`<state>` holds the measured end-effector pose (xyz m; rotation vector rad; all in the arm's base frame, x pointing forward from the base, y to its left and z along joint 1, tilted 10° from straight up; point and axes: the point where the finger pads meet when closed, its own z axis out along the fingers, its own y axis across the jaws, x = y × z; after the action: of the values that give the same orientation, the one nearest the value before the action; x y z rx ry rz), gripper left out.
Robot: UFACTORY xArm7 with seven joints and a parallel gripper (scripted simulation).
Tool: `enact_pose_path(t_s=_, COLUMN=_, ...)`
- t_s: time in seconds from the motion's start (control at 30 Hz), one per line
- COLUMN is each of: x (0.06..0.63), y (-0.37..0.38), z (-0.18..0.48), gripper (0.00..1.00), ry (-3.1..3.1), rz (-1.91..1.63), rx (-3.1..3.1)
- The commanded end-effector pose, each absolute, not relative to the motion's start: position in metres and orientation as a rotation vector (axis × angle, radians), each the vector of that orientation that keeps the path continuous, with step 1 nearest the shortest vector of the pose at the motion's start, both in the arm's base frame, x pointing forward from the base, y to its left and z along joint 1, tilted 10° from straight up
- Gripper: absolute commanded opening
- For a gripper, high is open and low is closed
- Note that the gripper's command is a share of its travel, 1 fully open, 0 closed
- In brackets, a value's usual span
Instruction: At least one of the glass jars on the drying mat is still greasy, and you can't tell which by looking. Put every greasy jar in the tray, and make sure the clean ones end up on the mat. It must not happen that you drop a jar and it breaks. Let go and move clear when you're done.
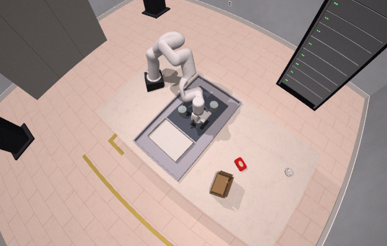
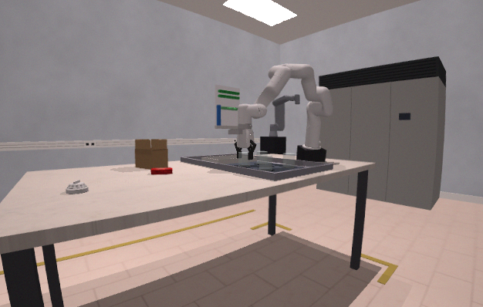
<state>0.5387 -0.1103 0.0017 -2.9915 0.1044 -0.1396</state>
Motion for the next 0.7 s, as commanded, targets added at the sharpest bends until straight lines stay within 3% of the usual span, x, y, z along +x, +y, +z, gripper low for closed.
enact_pose_path(t_s=0.0, x=0.5412, y=-0.1114, z=0.0020, gripper=1.00, ry=0.106, rz=-0.150, rx=-2.993)
enact_pose_path(t_s=0.1, x=0.5412, y=-0.1114, z=0.0020, gripper=1.00, ry=0.106, rz=-0.150, rx=-2.993)
enact_pose_path(t_s=0.13, x=0.5412, y=-0.1114, z=0.0020, gripper=0.91, ry=0.106, rz=-0.150, rx=-2.993)
enact_pose_path(t_s=0.67, x=0.5412, y=-0.1114, z=0.0020, gripper=0.88, ry=0.106, rz=-0.150, rx=-2.993)
